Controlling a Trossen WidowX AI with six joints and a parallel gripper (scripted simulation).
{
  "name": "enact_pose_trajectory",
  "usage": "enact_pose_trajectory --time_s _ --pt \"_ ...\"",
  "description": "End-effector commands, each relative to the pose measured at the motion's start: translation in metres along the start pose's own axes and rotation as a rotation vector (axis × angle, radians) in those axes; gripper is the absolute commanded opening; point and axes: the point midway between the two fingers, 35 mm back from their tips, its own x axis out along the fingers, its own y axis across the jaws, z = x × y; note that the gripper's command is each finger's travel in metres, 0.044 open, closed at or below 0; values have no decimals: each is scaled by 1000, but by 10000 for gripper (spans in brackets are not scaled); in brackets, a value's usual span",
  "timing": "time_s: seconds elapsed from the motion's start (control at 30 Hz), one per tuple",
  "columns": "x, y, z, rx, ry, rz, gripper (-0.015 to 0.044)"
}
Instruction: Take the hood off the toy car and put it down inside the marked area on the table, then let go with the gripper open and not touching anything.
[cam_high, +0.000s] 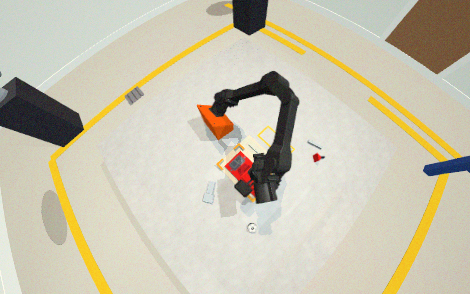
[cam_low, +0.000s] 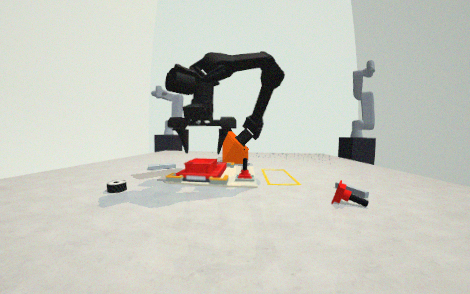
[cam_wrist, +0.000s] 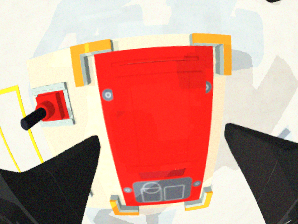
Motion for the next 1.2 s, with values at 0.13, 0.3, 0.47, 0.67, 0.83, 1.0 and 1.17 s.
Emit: enact_pose_trajectory --time_s 0.13,0.3,0.47,0.67,0.83,1.0,1.17 --pt "6 0 -1 6 0 5 440" --pt "10 0 -1 6 0 5 440" --pt "14 0 -1 6 0 5 440" --pt "17 -1 -1 6 0 6 440" --pt "19 -1 -1 6 0 6 440" --pt "21 -1 -1 6 0 6 440" --pt "24 -1 -1 6 0 6 440"
